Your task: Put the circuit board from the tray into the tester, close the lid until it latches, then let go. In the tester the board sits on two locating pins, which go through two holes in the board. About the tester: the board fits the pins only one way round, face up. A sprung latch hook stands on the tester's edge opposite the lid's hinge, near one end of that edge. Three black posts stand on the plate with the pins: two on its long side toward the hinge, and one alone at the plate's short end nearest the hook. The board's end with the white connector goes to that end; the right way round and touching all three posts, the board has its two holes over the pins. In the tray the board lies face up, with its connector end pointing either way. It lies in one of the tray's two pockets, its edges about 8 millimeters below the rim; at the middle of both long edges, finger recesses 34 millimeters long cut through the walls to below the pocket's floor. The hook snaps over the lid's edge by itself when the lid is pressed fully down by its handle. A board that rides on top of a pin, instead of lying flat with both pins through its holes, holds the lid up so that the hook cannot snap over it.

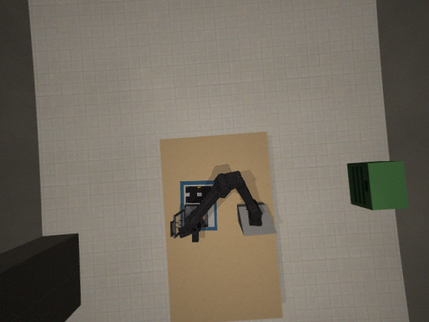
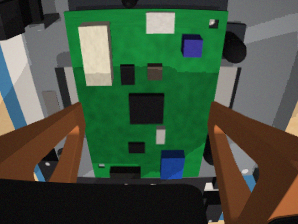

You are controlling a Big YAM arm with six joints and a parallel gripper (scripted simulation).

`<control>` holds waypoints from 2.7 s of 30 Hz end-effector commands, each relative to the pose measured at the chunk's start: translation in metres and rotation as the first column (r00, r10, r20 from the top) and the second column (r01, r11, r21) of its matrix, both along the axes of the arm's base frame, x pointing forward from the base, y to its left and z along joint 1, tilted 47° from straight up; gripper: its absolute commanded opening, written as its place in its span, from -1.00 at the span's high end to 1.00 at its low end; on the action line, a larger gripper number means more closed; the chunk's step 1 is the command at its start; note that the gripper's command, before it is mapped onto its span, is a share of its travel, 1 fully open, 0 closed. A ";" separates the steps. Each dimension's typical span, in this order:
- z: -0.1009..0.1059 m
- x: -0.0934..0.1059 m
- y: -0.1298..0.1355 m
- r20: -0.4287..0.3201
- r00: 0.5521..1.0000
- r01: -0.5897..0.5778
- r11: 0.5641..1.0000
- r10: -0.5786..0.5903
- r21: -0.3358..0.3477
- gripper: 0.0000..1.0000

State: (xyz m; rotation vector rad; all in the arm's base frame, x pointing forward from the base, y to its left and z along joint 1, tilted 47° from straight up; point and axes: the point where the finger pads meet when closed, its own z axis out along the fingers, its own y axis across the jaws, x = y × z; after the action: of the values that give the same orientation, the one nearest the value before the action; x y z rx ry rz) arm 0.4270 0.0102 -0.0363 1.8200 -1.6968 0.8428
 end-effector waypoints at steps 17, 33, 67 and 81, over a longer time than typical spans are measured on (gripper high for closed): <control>0.011 0.012 0.019 0.032 0.999 -0.038 0.999 0.038 0.016 -0.45; 0.011 0.011 0.019 0.031 0.999 -0.040 0.999 0.039 0.016 -0.45; 0.009 0.008 0.018 0.027 0.999 -0.043 0.999 0.042 0.015 -0.45; 0.010 0.008 0.017 0.028 0.999 -0.042 0.999 0.042 0.015 -0.45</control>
State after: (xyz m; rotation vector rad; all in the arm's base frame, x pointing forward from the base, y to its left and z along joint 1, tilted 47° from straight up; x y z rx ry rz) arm 0.4263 0.0100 -0.0363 1.8236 -1.6933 0.8422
